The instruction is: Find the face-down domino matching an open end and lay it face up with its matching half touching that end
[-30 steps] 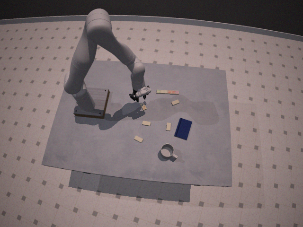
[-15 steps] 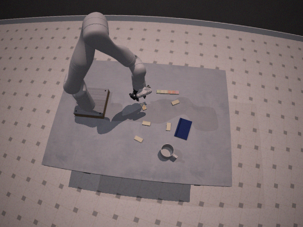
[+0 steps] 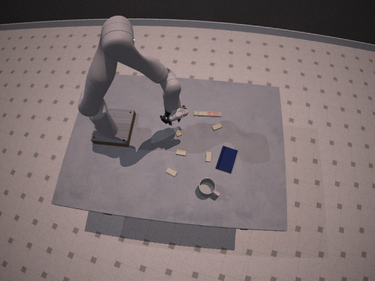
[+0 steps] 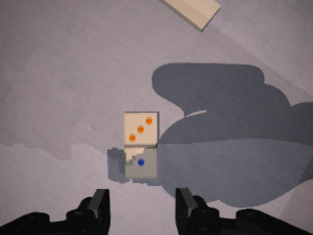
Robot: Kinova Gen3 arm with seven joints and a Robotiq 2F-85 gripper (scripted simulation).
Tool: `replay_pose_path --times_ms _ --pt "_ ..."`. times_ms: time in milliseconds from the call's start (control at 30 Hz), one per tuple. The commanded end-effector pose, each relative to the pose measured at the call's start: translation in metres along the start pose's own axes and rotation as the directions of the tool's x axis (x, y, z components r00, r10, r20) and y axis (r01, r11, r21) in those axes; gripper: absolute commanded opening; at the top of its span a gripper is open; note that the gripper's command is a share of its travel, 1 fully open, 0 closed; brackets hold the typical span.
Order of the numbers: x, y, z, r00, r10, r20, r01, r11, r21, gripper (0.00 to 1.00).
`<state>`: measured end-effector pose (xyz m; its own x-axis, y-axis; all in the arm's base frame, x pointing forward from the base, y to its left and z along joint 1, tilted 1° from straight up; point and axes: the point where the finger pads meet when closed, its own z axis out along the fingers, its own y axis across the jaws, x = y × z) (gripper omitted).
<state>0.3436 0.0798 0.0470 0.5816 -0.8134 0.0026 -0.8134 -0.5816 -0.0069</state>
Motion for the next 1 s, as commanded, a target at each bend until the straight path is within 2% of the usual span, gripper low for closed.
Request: replay_pose_path --times_ms 0,400,667,833,967 --pt "0.000 0.000 0.000 1.000 0.000 -0.001 0.000 1.000 0.001 0.47" --pt "0.001 0.000 0.000 1.000 0.003 -0.001 -0.003 1.000 0.001 0.47" --pt "0.007 0.003 0.000 0.997 0.071 -0.001 -0.071 0.997 -0.004 0.47" --pt "0.021 0.010 0.000 0.974 0.229 -0.003 -0.229 0.973 -0.015 0.47" --pt "0.039 0.020 0.001 0.908 0.419 -0.009 -0.419 0.908 -0.025 0.47"
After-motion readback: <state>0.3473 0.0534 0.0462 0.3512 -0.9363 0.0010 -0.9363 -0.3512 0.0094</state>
